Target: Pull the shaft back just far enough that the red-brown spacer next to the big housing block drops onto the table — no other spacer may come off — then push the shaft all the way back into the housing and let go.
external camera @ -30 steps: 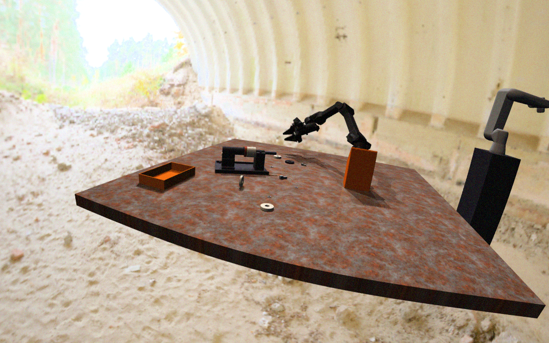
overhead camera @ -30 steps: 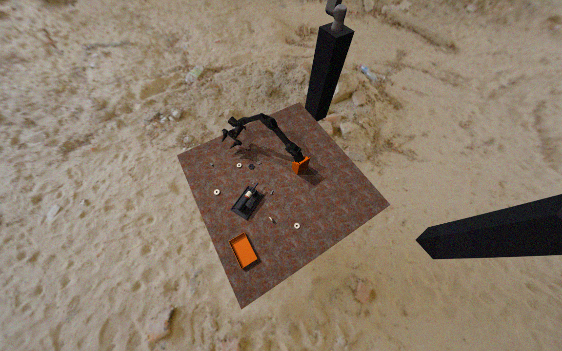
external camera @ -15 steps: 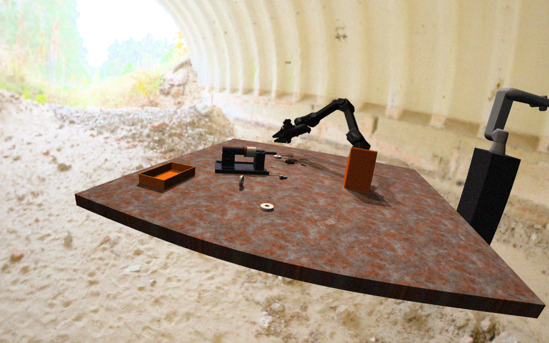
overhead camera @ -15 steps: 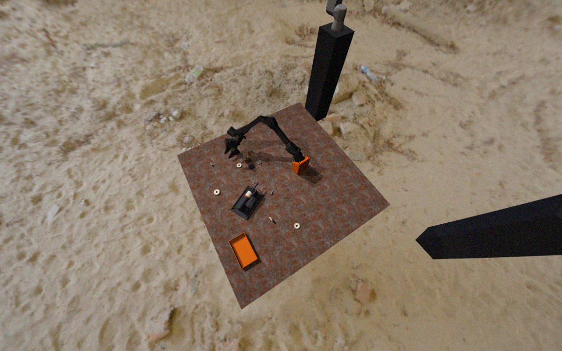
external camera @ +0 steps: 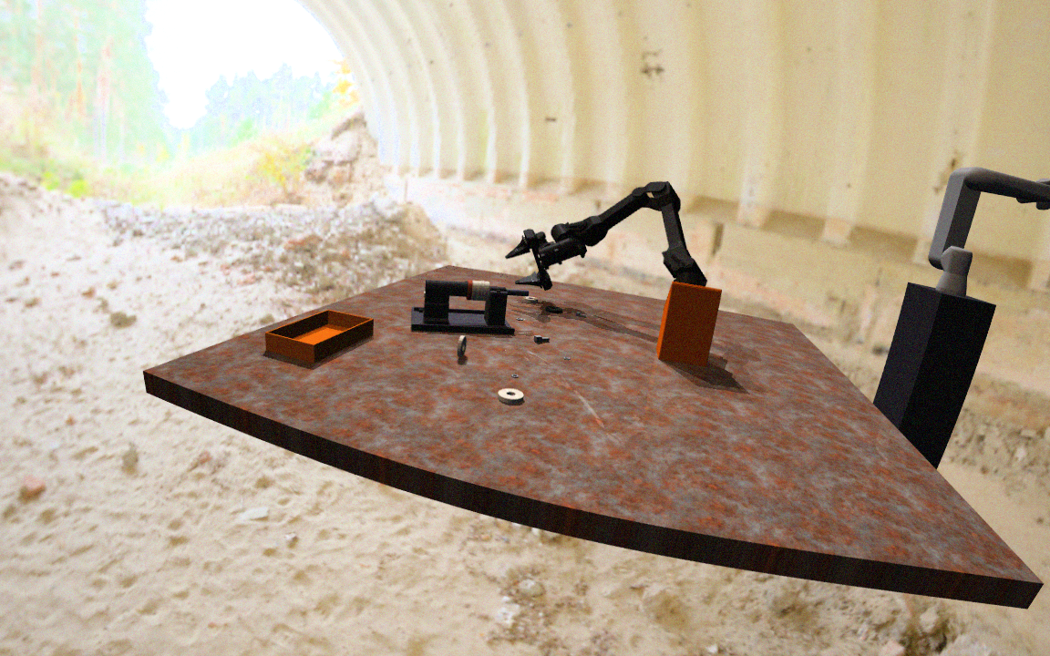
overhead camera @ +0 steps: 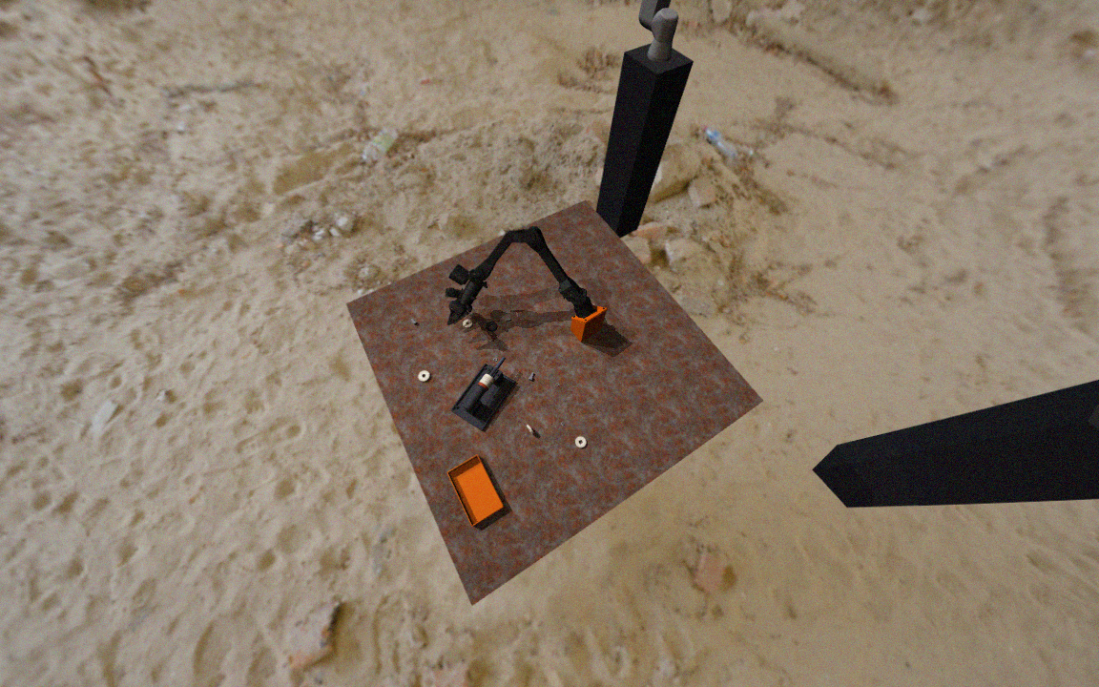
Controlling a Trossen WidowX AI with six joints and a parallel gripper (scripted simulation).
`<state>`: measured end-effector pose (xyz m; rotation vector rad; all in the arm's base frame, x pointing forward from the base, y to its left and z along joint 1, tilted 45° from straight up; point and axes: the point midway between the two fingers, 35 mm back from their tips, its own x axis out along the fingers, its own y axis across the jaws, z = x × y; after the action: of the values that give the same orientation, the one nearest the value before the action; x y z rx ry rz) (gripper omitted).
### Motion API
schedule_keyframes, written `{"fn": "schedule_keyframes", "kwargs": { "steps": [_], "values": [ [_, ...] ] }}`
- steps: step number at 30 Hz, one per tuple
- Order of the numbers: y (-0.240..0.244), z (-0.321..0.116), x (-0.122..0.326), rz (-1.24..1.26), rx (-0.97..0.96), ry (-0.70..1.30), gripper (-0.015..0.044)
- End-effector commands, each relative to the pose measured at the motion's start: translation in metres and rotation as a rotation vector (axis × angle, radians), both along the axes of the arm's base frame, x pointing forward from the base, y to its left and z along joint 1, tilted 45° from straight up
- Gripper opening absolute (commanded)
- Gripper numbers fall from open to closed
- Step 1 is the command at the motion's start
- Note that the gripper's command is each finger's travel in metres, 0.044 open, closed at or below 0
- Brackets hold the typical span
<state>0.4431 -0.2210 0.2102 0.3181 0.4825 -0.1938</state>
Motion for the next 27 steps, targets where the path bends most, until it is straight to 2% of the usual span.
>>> {"fn": "schedule_keyframes", "kwargs": {
  "steps": [1, 12, 27],
  "values": [
    [0.044, -0.055, -0.009, -0.242, 0.412, -0.001, 0.044],
    [0.095, -0.101, -0.034, -0.503, 0.842, -0.028, 0.044],
    [0.155, -0.158, -0.091, -0.881, 1.417, -0.081, 0.044]
  ]
}}
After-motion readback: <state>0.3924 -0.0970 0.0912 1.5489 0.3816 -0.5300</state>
